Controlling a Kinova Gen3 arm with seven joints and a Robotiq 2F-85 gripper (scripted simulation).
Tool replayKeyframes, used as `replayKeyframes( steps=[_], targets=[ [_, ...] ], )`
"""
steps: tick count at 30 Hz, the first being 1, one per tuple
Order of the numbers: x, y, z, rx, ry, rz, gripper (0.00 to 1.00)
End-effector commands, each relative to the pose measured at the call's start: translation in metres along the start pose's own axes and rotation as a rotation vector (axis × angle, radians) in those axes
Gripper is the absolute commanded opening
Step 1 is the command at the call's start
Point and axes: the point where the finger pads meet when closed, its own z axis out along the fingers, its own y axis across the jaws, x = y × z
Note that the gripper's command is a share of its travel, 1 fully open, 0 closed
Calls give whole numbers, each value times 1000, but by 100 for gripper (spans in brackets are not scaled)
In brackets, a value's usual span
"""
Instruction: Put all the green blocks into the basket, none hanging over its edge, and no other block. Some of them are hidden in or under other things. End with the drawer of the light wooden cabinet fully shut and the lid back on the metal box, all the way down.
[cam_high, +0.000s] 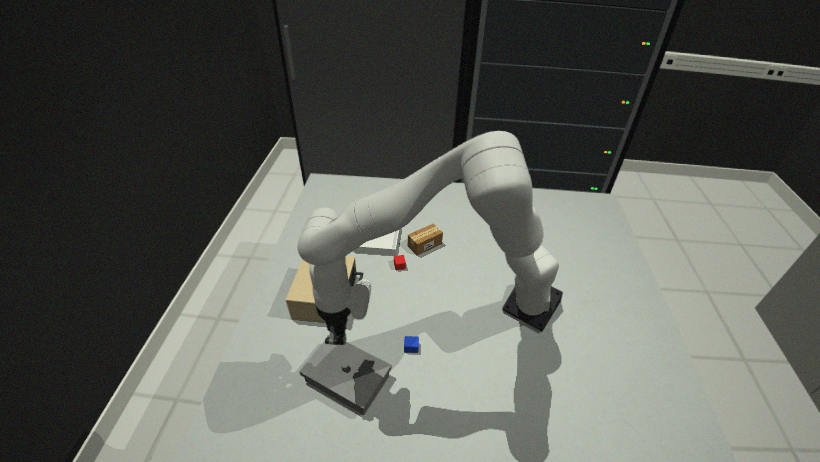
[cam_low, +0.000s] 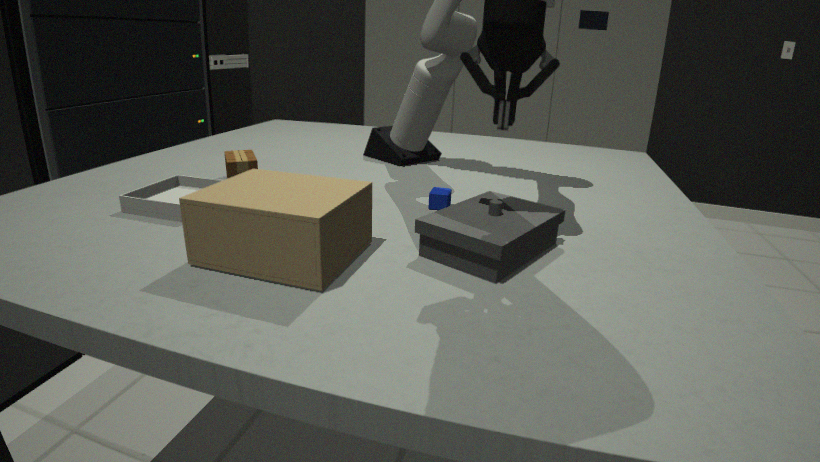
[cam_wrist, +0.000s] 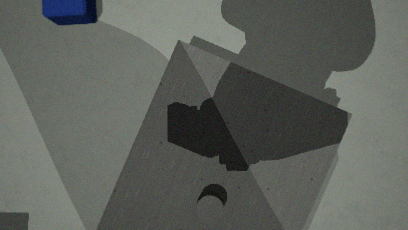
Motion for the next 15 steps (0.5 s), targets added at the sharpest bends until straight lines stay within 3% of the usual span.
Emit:
replayKeyframes(
  steps=[1, 15],
  targets=[
    [-3, 0, -2, -8, -13, 6, 10],
    [-3, 0, -2, -8, -13, 27, 10]
  ],
)
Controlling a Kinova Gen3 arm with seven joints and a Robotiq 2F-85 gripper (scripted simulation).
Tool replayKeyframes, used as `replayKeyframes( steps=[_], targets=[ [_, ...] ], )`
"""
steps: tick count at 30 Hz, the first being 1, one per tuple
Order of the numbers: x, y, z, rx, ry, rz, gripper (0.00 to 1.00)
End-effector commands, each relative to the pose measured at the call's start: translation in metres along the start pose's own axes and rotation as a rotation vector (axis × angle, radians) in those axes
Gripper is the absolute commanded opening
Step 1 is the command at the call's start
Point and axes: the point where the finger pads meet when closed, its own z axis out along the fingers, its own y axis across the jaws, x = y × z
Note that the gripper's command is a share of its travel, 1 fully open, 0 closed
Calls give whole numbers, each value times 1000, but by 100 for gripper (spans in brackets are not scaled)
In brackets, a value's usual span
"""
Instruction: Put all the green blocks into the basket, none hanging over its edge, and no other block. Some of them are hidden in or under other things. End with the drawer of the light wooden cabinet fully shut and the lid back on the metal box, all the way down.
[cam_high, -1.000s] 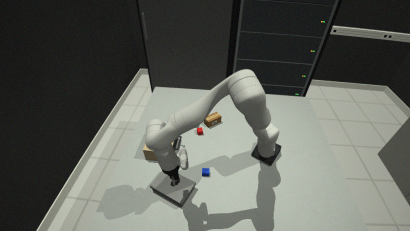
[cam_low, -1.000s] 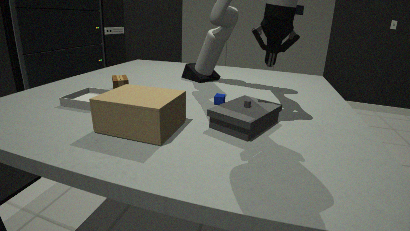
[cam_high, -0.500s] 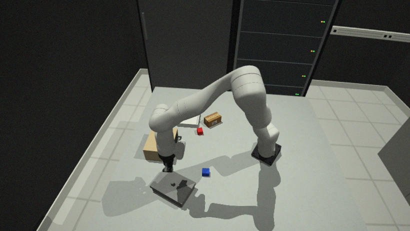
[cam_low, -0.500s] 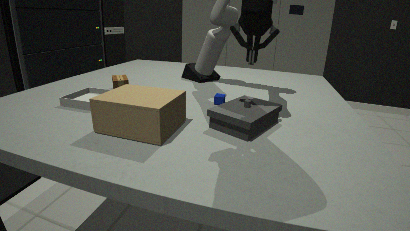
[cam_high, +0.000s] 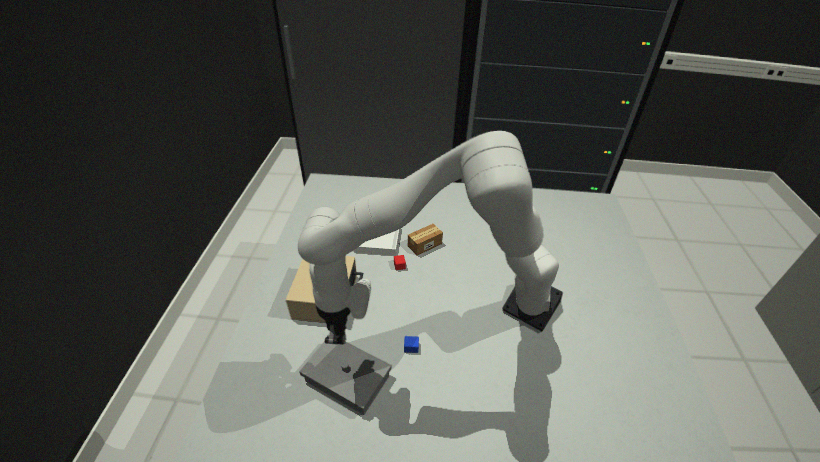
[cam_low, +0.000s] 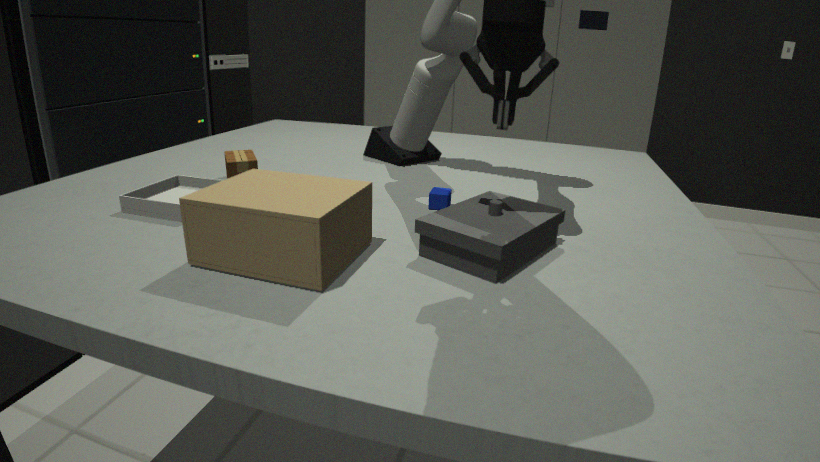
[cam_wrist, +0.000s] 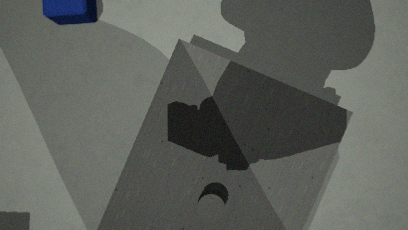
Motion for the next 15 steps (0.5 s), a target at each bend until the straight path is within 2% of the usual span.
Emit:
replayKeyframes(
  steps=[1, 11, 15],
  targets=[
    [-3, 0, -2, -8, -11, 40, 10],
    [-3, -2, 0, -9, -8, 354, 10],
    [-3, -2, 0, -9, -8, 393, 10]
  ],
)
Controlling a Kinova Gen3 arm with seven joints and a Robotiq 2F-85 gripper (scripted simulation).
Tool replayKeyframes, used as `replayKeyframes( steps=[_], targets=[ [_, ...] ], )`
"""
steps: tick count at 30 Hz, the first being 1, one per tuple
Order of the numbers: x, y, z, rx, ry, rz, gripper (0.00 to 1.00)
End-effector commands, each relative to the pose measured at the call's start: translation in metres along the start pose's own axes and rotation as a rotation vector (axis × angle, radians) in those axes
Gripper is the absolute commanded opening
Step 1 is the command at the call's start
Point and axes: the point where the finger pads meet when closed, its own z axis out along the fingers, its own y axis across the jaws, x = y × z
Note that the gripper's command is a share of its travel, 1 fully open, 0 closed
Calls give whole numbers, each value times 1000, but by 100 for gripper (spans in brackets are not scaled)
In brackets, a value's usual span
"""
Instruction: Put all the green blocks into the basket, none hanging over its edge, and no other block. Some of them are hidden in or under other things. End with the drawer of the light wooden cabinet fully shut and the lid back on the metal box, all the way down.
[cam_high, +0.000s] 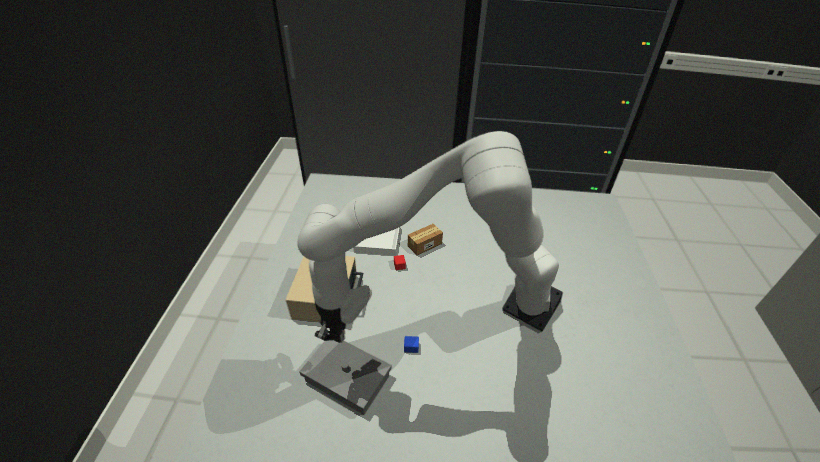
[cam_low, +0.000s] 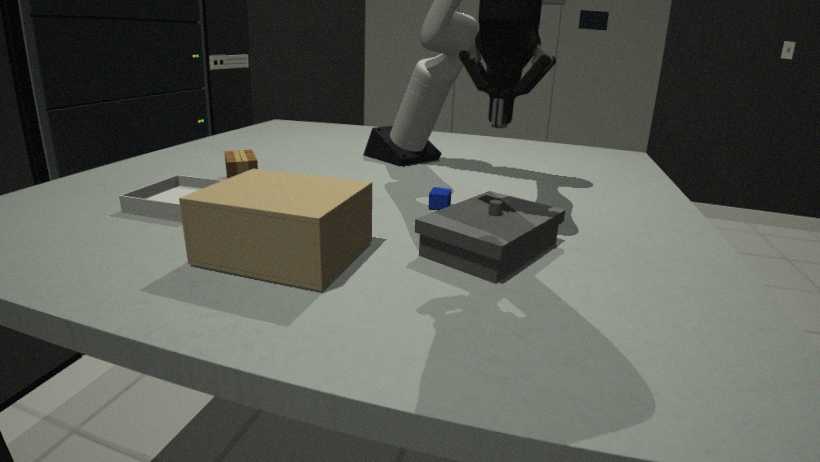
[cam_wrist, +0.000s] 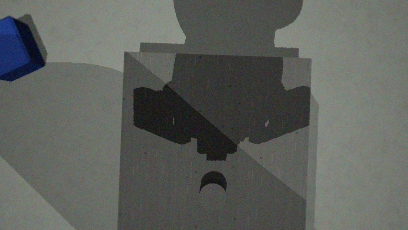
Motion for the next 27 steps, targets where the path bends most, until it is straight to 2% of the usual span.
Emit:
replayKeyframes(
  steps=[1, 11, 12, 27],
  targets=[
    [1, 2, 2, 0, -1, 38, 10],
    [1, 2, 2, 0, -1, 47, 10],
    [1, 2, 2, 0, -1, 47, 48],
    [1, 2, 2, 0, -1, 47, 48]
  ],
)
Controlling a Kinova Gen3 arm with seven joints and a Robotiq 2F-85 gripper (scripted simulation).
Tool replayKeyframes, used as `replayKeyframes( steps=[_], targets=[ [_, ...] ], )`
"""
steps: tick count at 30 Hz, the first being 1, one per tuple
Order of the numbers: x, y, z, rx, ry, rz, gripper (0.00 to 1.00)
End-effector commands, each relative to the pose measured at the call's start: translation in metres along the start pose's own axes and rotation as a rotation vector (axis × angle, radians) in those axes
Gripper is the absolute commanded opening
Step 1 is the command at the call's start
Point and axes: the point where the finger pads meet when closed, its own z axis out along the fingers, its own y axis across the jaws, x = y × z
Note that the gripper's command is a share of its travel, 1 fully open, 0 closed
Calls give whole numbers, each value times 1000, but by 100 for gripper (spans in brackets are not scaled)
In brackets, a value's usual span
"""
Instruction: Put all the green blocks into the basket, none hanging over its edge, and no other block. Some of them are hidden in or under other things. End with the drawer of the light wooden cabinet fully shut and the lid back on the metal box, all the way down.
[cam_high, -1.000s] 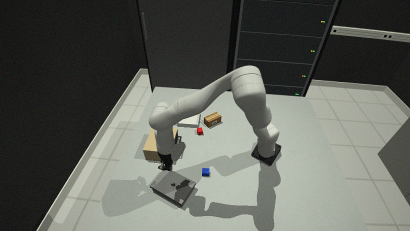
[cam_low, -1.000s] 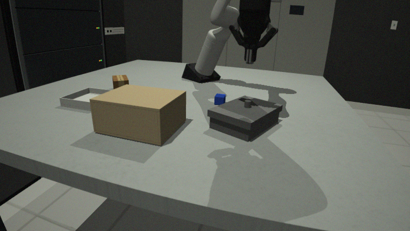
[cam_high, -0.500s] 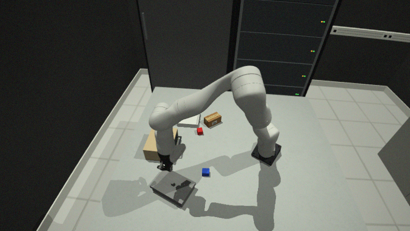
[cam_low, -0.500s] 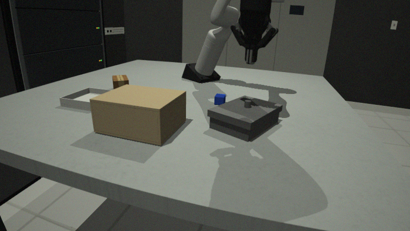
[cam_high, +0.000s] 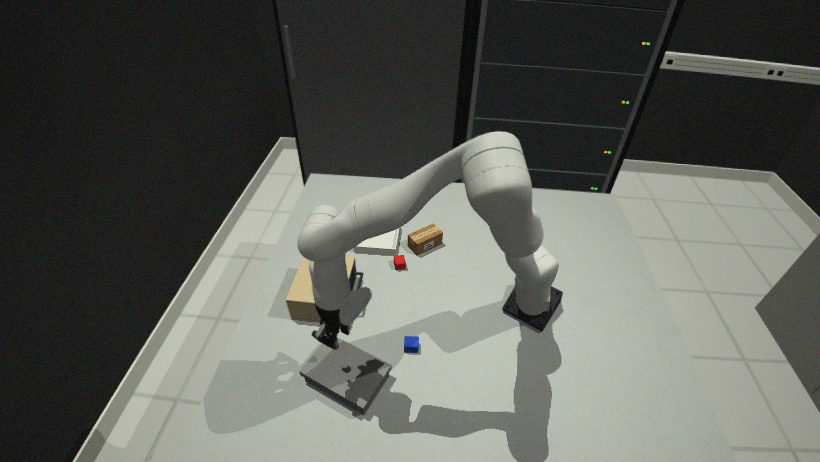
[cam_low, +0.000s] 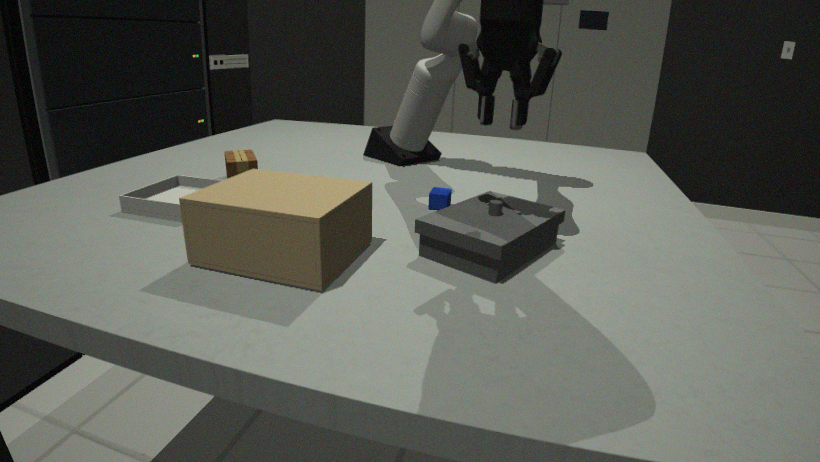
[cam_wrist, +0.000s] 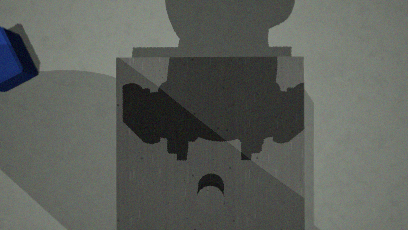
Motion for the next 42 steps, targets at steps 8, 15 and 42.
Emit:
replayKeyframes(
  steps=[8, 15, 42],
  targets=[
    [0, 0, 1, 0, -2, 6, 48],
    [0, 0, 1, 0, -2, 6, 48],
    [1, -1, 21, 5, 1, 8, 48]
  ],
)
